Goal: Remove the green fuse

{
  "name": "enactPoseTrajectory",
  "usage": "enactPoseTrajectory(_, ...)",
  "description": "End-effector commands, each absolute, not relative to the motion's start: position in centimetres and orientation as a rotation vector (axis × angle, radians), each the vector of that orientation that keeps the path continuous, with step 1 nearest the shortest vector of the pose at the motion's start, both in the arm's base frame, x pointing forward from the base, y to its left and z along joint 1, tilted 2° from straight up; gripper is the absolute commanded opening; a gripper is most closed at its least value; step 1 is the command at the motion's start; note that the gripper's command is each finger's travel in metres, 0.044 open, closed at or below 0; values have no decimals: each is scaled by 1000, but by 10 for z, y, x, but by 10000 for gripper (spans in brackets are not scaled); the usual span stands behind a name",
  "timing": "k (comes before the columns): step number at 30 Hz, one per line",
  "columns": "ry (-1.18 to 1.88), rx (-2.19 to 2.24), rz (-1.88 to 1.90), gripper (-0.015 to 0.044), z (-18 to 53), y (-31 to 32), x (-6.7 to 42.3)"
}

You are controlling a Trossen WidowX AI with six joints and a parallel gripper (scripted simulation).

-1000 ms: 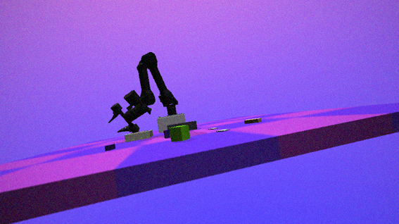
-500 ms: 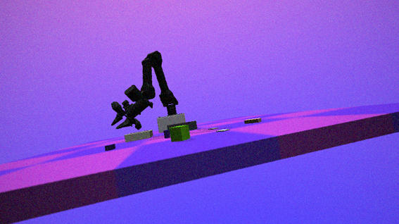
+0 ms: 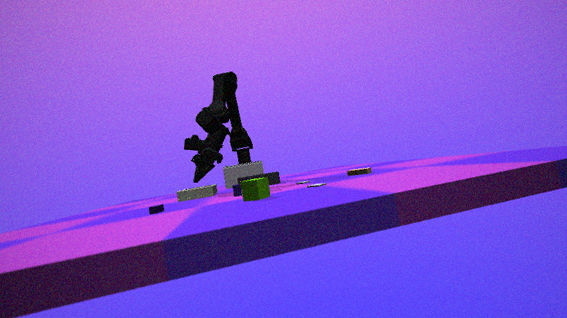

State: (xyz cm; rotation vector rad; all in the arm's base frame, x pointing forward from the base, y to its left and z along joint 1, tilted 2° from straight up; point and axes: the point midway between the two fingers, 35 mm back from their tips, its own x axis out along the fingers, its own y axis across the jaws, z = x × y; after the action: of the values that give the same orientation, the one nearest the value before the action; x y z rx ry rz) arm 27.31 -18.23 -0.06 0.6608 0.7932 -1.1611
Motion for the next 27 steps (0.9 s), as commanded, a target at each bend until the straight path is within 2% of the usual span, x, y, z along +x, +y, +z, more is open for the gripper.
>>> enactPoseTrajectory(1, 1141, 423, -742, 74, 10, -110, 297)
enactPoseTrajectory(9, 1502, 115, -145, 74, 27, -24, 279)
enactPoseTrajectory(27, 1511, 105, -124, 74, 24, -24, 279)
